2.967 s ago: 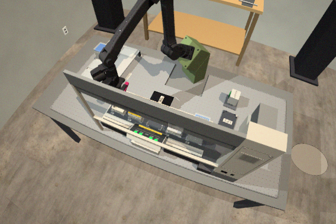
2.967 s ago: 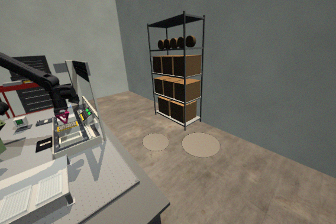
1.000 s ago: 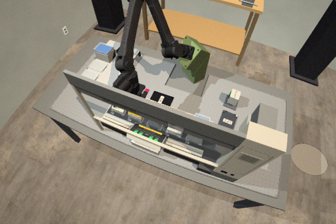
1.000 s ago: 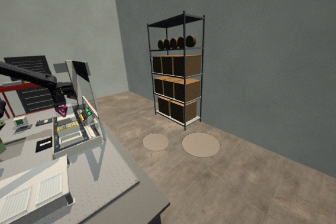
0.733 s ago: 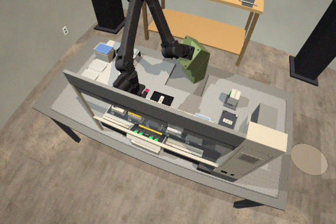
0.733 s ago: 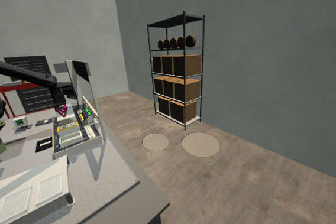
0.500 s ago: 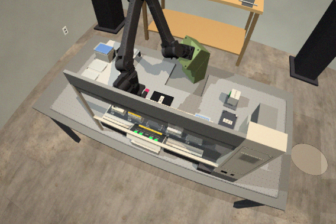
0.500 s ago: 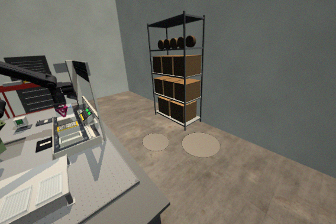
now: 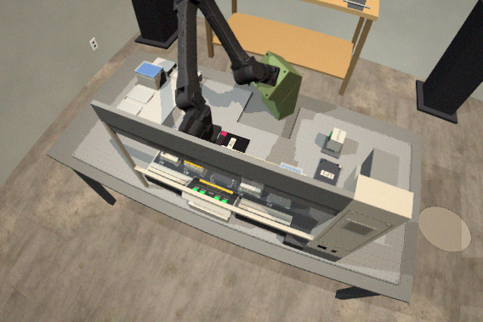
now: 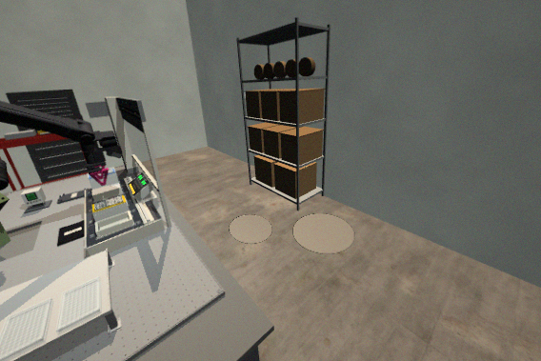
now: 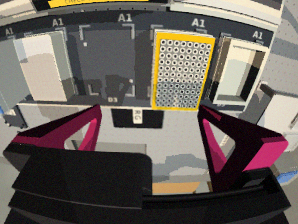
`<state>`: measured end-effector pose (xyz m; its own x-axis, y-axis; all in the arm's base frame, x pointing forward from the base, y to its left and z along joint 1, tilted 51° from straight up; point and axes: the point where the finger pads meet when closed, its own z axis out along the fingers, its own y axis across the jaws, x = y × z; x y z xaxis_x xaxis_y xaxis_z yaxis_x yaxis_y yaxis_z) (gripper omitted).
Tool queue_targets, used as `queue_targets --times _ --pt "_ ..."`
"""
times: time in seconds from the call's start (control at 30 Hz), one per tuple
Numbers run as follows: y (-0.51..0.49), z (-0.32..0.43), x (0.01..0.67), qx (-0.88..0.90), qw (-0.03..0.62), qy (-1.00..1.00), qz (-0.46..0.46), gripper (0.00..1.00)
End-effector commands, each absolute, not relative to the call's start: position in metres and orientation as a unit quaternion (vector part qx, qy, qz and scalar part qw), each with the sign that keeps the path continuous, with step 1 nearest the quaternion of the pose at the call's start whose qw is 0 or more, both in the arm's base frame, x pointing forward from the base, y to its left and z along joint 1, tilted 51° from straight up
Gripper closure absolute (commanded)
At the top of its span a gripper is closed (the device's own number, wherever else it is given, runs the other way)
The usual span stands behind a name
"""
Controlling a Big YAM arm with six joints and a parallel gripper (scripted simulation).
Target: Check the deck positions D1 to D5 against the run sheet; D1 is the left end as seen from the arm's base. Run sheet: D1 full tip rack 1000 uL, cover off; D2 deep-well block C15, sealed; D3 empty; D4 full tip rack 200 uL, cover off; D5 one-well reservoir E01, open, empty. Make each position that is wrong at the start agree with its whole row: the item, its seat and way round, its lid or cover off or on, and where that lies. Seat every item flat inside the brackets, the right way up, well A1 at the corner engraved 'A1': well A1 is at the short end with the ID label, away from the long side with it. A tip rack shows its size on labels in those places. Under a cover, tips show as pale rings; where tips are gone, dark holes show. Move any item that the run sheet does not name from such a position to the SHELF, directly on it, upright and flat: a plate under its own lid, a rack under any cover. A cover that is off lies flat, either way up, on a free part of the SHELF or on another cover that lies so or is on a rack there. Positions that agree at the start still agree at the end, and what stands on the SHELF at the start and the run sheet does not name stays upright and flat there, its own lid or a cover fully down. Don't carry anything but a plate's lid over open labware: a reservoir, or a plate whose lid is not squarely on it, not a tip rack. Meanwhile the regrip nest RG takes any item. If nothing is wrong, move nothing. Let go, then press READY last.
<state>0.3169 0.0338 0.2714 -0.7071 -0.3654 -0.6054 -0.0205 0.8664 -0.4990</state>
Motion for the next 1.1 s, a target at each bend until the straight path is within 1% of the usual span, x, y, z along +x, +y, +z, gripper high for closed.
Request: queue_targets --times 0.0,0.4,1.07 --pt "0.049 0.266 0.318 -0.092 0.369 0.897 -0.225 0.00" --pt "0.107 0.248 0.321 -0.089 0.378 0.895 -0.220 0.00" --pt "0.105 0.246 0.321 -0.085 0.381 0.894 -0.219 0.00"
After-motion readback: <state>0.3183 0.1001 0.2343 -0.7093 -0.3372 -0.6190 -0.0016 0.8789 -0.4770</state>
